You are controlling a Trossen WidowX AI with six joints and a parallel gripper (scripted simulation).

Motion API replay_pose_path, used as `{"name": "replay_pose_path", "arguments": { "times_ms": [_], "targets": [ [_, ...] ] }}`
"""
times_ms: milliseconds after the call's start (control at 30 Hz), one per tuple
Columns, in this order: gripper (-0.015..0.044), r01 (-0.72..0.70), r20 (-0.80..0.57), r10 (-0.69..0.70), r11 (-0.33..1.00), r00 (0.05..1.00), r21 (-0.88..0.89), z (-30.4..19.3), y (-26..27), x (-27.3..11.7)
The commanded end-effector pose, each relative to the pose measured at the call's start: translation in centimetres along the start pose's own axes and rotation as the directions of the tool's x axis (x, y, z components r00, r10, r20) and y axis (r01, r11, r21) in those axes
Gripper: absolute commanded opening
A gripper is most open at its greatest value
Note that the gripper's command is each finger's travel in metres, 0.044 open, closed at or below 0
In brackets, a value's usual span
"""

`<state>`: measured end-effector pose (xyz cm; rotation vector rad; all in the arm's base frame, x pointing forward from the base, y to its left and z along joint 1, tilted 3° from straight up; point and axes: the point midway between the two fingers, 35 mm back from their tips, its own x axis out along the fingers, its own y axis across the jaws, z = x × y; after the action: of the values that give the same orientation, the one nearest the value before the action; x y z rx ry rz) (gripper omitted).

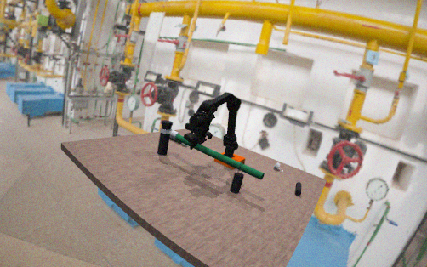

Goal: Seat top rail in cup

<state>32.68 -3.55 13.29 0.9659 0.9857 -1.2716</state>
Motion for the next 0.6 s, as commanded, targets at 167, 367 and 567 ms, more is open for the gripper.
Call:
{"name": "replay_pose_path", "arguments": {
  "times_ms": [167, 367, 567],
  "targets": [
    [0.0, -0.003, 0.022, 0.003, 1.0, 1.0, 0.003, 1.21, -0.05, -0.25],
    [0.0, -0.003, 0.022, 0.003, 1.0, 1.0, 0.003, 1.47, -0.08, -0.44],
    [0.0, -0.003, 0.022, 0.003, 1.0, 1.0, 0.003, 1.65, -0.14, -0.69]
  ]
}}
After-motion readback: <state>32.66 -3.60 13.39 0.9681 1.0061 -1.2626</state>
